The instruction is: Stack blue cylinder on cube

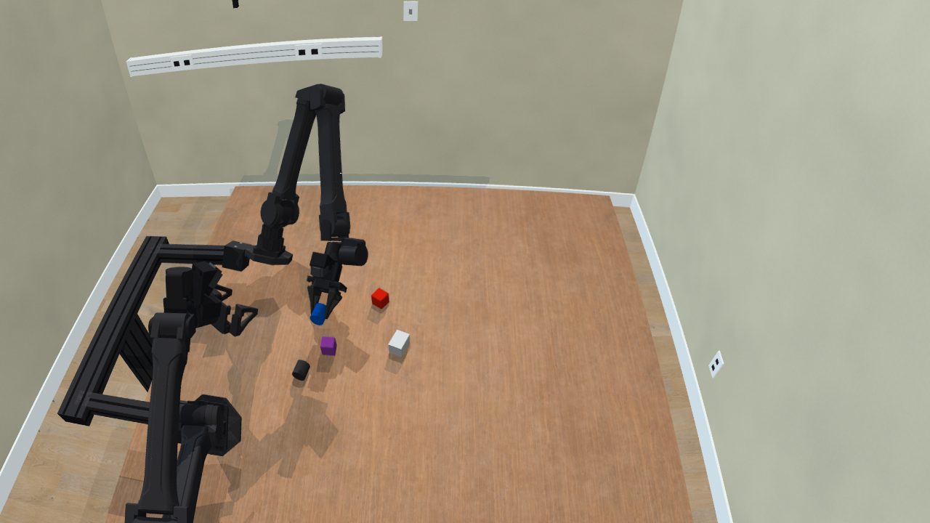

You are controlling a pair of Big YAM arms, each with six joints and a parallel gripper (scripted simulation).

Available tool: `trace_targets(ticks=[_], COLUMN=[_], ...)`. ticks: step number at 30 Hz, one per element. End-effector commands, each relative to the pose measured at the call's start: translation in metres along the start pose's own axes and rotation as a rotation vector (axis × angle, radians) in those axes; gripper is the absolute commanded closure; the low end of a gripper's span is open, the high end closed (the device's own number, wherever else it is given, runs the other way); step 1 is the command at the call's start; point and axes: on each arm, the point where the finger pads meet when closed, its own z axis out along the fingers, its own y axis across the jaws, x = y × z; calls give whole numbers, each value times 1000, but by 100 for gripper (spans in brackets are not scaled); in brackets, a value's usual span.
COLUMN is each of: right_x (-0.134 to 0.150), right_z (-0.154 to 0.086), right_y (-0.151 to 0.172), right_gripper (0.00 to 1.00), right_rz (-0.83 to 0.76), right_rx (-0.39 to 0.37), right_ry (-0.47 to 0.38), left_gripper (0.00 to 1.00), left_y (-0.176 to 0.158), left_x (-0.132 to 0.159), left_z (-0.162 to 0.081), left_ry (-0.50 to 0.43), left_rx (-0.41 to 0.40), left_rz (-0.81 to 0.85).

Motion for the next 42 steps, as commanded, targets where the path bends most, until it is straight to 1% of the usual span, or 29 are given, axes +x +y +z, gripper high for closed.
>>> trace_targets(ticks=[1,3,5,7,9,12,14,16,17,29,31,33,37,40,41,42], right_x=[-22,-22,-22,-22,-22,-22,-22,-22,-11,-11,-11,-11,-11,-11,-11,-11], right_z=[-12,-12,-12,-12,-12,-12,-12,-12,-6,-6,-6,-6,-6,-6,-6,-6], right_y=[-5,-5,-5,-5,-5,-5,-5,-5,-3,-3,-3,-3,-3,-3,-3,-3], right_gripper=[0,0,0,0,0,0,0,0,0,0,0,0,0,0,0,0], right_rz=[29,32,32,32,32,32,32,32,22,22,22,22,22,22,22,22], right_rx=[5,6,6,6,6,6,6,6,7,7,7,7,7,7,7,7], right_ry=[-8,-8,-8,-8,-8,-8,-8,-8,4,4,4,4,4,4,4,4], left_gripper=[65,65,65,65,65,65,65,65,65,65,65,65,65,65,65,65], left_y=[2,9,10,7,0,-1,-1,-1,-1,3,3,5,5,5,6,6], left_x=[-6,-13,-18,-20,-15,-12,-12,-11,-11,-10,-10,-9,-11,-11,-11,-11], left_z=[6,2,-1,0,7,8,8,8,7,4,4,3,5,5,6,8], left_ry=[4,4,37,107,240,467,467,610,673,1352,1352,1428,1537,1569,1575,1565], left_rx=[20,8,8,19,45,34,34,26,20,-37,-37,-36,-31,-21,-7,-9], left_rz=[-5,-23,-45,-74,-106,-101,-101,-107,-102,-72,-72,-65,-31,-14,3,4])
